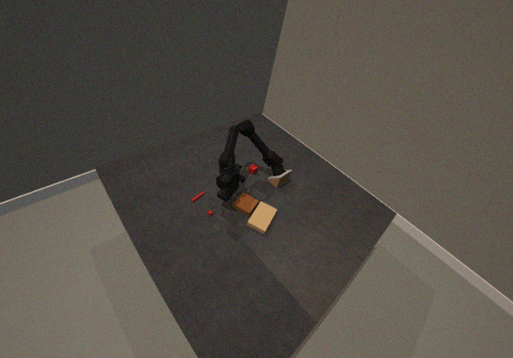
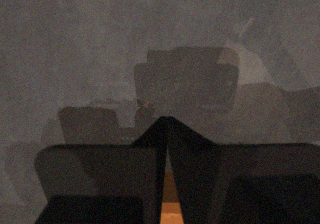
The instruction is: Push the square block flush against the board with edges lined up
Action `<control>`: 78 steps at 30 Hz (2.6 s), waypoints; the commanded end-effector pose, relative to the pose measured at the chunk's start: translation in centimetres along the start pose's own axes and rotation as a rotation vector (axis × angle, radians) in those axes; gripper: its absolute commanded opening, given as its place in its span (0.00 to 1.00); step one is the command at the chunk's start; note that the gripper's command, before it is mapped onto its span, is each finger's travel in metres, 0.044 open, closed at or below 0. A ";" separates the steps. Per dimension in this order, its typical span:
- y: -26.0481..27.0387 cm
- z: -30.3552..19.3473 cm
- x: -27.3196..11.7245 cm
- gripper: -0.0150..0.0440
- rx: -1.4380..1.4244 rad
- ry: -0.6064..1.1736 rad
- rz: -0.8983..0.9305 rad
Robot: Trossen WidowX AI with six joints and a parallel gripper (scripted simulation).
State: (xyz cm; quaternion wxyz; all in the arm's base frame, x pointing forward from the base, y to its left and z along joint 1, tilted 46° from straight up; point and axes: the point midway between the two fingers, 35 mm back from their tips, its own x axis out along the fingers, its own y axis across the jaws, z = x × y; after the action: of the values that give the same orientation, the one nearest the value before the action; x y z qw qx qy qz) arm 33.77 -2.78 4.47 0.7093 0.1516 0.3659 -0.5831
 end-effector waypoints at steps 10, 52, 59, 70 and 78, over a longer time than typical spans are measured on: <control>0.0 0.6 -5.4 0.25 0.004 -0.003 0.006; 0.1 -4.6 -0.2 0.25 0.026 -0.001 0.008; 0.2 -5.8 -0.2 0.25 0.026 0.000 0.008; 0.3 -5.4 -0.2 0.25 0.026 0.000 0.008; 0.3 -4.1 -0.2 0.25 0.026 0.000 0.008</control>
State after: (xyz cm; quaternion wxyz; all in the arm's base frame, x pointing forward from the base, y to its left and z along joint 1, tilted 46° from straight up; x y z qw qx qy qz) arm 32.28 0.44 1.13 0.7084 0.1603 0.3589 -0.5863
